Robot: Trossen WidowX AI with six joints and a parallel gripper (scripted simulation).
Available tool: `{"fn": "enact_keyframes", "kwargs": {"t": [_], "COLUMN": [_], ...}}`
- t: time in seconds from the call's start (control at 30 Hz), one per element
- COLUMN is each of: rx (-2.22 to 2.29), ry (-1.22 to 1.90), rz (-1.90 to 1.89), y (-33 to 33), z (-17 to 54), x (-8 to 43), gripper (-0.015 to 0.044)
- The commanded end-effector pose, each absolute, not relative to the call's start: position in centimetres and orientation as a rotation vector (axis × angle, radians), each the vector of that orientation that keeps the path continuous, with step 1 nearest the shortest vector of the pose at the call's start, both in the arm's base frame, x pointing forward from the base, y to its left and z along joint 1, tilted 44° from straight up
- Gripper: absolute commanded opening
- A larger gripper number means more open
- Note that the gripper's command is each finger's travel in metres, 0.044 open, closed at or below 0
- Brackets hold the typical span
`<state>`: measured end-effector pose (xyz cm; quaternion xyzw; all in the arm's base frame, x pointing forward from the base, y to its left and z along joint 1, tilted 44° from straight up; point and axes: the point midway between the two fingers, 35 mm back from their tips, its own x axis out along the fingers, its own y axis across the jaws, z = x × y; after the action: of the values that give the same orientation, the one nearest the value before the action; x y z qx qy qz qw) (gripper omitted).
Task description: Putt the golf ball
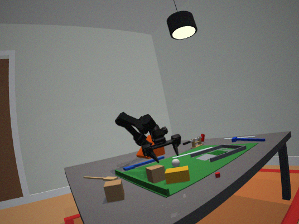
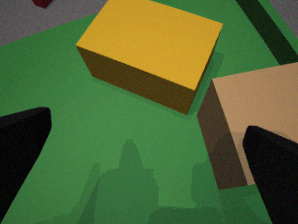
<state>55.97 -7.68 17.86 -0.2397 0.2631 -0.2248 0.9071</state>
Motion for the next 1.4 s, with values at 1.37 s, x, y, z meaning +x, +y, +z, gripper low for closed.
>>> {"fn": "enact_keyframes", "kwargs": {"t": [1.37], "rx": [-1.761], "ry": [1.456], "rz": [1.183], "y": [20.3], "z": [-9.6], "x": [20.1], "gripper": [0.044]}}
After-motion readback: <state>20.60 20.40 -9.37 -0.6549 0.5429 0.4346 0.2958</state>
